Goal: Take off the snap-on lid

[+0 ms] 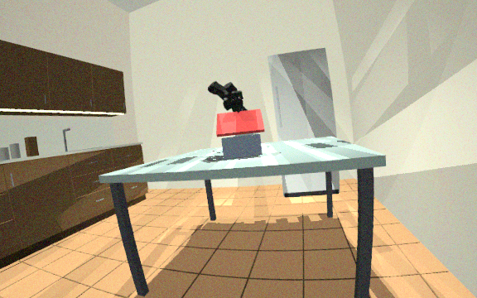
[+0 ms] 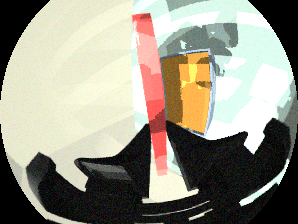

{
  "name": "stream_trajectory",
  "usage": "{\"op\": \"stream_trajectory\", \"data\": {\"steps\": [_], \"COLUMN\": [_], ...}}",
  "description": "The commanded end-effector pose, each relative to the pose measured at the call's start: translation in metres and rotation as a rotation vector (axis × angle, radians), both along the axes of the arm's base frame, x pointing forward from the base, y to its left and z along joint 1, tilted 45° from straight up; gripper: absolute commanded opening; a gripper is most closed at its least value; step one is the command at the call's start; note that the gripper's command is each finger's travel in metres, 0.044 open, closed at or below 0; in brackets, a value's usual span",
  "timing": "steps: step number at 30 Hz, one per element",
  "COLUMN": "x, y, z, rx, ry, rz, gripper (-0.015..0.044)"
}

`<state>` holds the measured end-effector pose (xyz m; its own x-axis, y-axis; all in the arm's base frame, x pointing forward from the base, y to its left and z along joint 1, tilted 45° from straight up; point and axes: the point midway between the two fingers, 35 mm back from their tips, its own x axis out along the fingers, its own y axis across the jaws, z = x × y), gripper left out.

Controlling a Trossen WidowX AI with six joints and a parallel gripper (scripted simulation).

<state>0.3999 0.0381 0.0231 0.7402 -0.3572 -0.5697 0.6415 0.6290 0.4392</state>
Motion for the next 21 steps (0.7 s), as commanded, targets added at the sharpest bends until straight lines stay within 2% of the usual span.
{"op": "stream_trajectory", "data": {"steps": [1,21], "x": [-0.005,-0.018], "y": [0.007,0.035], "z": [-0.007,-0.033], "rx": [0.007,0.009], "ry": [-0.003,-0.003], "rz": [0.008,0.008], "gripper": [0.0,0.0]}}
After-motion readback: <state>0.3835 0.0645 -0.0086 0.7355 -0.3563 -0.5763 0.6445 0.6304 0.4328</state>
